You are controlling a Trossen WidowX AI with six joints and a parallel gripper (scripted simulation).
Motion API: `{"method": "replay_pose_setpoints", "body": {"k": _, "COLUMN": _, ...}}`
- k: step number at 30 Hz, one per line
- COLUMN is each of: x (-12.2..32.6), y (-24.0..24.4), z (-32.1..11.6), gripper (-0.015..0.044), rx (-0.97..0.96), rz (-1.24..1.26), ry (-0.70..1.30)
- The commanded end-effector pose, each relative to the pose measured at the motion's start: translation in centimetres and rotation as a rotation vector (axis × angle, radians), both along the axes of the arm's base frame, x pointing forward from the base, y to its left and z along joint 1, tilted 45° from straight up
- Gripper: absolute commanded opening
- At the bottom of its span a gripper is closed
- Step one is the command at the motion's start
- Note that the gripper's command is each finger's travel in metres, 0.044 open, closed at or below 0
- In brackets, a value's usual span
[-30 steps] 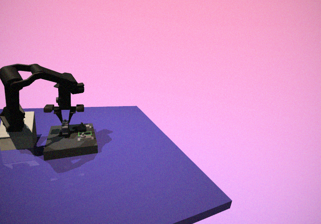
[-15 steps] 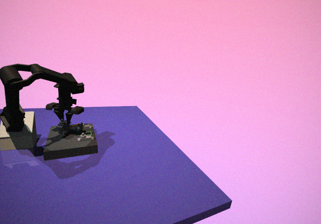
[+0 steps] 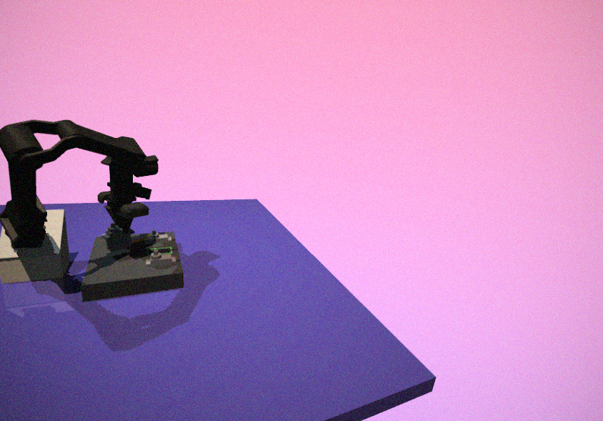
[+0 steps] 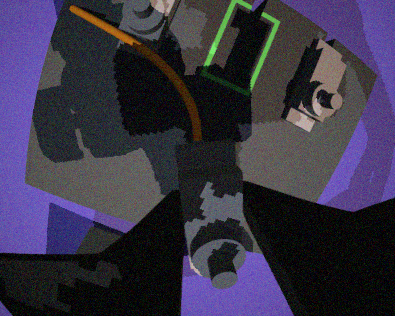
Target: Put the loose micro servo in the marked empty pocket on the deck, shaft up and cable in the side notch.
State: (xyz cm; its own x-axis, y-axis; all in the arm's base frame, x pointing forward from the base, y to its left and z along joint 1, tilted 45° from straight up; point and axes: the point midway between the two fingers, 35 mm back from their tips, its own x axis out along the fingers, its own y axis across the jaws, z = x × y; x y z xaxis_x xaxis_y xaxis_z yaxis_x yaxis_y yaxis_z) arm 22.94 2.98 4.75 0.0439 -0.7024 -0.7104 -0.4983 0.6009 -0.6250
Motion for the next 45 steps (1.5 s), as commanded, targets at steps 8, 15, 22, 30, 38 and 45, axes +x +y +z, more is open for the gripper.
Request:
{"method": "replay_pose_setpoints", "body": {"k": 8, "x": 0.2, "y": 0.1, "z": 0.2, "gripper": 0.0, "rx": 0.018, "rz": -0.27, "ry": -0.278}}
{"method": "replay_pose_setpoints", "body": {"k": 15, "x": 0.2, "y": 0.1, "z": 0.2, "gripper": 0.0, "rx": 0.022, "rz": -0.331, "ry": -0.339}}
{"method": "replay_pose_setpoints", "body": {"k": 22, "x": 1.2, "y": 0.2, "z": 0.2, "gripper": 0.0, "rx": 0.022, "rz": -0.331, "ry": -0.339}}
{"method": "replay_pose_setpoints", "body": {"k": 30, "x": 4.4, "y": 0.4, "z": 0.2, "gripper": 0.0, "rx": 0.023, "rz": -0.331, "ry": -0.341}}
{"method": "replay_pose_setpoints", "body": {"k": 38, "x": 7.6, "y": 0.6, "z": 0.3, "gripper": 0.0, "rx": 0.023, "rz": -0.331, "ry": -0.343}}
{"method": "replay_pose_setpoints", "body": {"k": 45, "x": 10.2, "y": 0.8, "z": 0.3, "gripper": 0.0, "rx": 0.023, "rz": -0.331, "ry": -0.344}}
